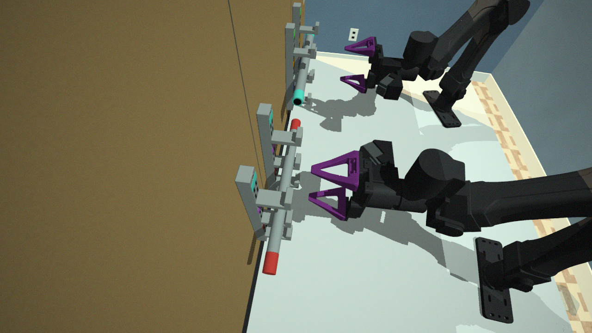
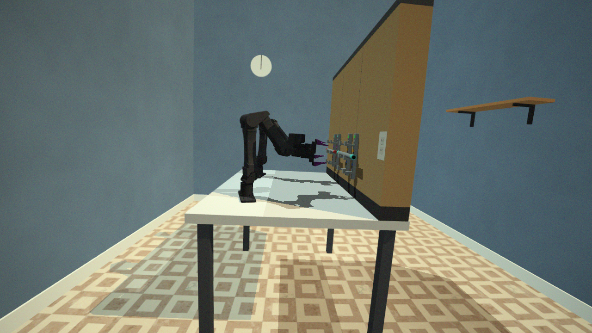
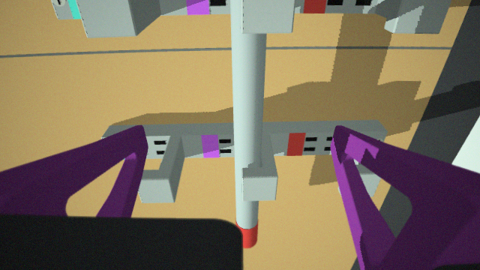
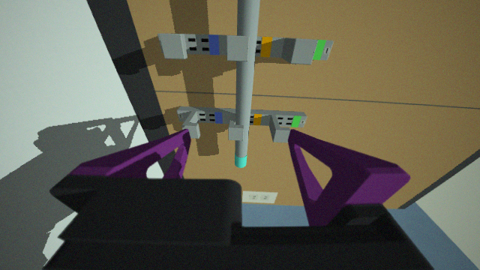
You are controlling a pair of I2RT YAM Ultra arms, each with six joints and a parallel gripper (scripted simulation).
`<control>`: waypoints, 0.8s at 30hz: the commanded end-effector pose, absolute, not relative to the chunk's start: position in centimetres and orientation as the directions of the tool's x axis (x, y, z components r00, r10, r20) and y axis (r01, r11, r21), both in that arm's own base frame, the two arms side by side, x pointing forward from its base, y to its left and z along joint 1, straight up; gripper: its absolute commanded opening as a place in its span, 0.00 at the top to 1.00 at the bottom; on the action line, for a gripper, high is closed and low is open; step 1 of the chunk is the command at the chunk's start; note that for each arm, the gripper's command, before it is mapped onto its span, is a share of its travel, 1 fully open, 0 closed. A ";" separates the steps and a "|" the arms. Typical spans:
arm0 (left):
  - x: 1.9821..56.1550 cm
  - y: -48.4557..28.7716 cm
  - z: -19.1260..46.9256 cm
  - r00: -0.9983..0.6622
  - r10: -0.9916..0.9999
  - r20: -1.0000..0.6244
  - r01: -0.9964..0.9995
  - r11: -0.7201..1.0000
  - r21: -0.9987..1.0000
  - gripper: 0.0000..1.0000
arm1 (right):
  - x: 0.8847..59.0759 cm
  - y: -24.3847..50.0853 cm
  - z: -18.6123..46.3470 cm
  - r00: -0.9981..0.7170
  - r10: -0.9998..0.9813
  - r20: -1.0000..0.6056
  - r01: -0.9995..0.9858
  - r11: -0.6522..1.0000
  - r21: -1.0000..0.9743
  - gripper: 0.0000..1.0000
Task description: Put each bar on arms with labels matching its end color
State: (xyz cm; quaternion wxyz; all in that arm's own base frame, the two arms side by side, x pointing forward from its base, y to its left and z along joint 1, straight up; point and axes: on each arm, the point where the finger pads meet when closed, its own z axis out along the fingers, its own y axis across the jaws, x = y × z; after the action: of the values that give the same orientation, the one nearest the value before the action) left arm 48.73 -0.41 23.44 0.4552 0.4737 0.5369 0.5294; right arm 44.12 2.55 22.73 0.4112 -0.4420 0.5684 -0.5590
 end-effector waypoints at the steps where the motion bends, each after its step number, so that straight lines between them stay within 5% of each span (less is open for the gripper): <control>1: 49.6 0.1 24.5 -0.143 0.990 0.000 0.000 0.000 1.000 0.00 | 44.2 2.9 23.7 -0.267 -0.964 0.000 0.000 0.000 -1.000 0.00; 24: 51.5 0.4 24.2 -0.143 0.990 0.000 0.000 0.000 1.000 0.00 | 44.2 2.9 23.7 -0.267 -0.964 0.000 0.000 0.000 -1.000 0.00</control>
State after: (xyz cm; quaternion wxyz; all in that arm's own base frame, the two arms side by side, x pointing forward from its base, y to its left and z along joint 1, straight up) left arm 50.80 -0.05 22.64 0.4508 0.4769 0.5402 0.5268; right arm 44.12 2.55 22.73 0.4112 -0.4420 0.5684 -0.5590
